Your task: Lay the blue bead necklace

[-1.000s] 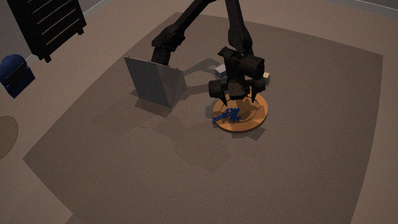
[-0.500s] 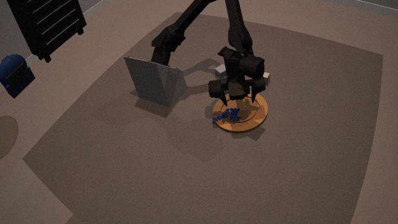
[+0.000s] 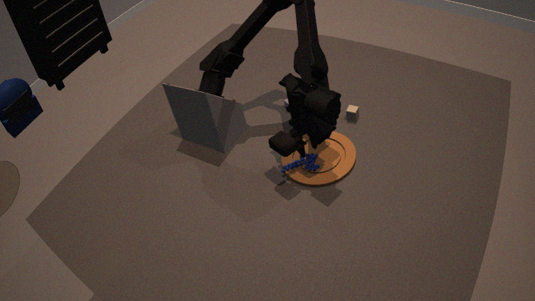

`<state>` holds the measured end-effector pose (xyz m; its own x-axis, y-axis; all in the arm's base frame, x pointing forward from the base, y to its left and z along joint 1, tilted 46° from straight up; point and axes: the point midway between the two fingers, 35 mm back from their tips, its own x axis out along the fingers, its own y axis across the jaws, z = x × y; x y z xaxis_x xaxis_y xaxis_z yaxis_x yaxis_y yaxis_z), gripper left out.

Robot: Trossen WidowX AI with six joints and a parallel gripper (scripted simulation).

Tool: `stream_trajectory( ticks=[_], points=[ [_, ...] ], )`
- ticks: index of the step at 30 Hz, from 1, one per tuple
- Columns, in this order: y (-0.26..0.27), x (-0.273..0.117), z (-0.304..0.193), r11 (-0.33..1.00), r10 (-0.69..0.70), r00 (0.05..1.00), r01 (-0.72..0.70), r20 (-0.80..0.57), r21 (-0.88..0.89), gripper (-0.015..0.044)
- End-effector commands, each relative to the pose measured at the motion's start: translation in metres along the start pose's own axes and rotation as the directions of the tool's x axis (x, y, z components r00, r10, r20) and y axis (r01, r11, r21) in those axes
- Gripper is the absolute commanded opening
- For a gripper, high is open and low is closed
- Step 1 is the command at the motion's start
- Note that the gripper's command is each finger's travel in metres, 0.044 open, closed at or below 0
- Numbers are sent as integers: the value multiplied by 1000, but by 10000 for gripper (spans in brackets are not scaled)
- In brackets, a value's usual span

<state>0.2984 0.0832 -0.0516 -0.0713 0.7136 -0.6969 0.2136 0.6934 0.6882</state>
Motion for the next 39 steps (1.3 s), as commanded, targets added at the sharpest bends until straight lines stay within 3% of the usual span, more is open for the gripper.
stream_trajectory(
  ticks=[1,7,18,39],
  points=[
    [-28,-4,-8,858,-8,1000,6,-1,-514,120],
    [-49,-7,-16,504,-7,1000,2,-2,-864,120],
    [-70,-9,-27,-29,-2,1000,-5,-5,-1000,120],
    [-71,1,-25,-41,-5,1000,0,0,-999,120]
  ],
)
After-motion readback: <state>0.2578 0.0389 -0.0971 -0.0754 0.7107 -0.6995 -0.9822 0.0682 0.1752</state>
